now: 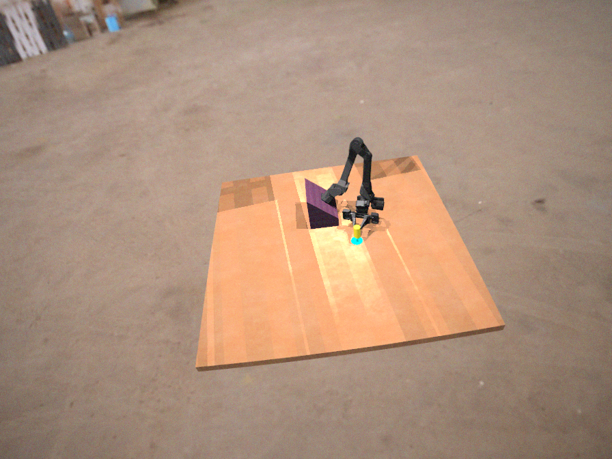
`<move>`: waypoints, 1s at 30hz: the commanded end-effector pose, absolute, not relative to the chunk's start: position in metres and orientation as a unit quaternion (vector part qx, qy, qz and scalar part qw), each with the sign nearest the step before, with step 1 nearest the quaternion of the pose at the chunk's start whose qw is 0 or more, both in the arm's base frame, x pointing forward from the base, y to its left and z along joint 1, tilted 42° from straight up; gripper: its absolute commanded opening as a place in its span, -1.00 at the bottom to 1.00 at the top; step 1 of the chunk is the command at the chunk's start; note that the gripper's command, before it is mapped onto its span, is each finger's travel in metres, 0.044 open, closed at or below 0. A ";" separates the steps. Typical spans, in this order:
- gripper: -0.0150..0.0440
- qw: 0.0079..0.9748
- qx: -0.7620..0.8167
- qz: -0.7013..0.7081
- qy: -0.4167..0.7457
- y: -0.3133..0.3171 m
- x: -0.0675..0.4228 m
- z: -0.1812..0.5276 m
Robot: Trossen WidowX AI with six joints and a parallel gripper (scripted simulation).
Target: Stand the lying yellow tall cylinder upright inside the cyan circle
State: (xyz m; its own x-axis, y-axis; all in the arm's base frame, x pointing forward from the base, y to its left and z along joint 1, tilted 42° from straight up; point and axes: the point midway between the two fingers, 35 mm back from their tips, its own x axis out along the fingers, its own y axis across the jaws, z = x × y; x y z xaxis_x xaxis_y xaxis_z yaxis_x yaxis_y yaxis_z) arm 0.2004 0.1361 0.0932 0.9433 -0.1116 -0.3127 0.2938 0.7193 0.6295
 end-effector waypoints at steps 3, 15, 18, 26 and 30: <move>-0.14 0.919 0.358 -0.110 0.122 0.141 0.198 0.083; -0.14 0.919 0.357 -0.109 0.126 0.155 0.195 0.068; -0.14 0.919 0.356 -0.109 0.126 0.156 0.194 0.067; -0.14 0.919 0.356 -0.109 0.126 0.156 0.194 0.067; 0.13 0.919 0.356 -0.109 0.126 0.156 0.194 0.067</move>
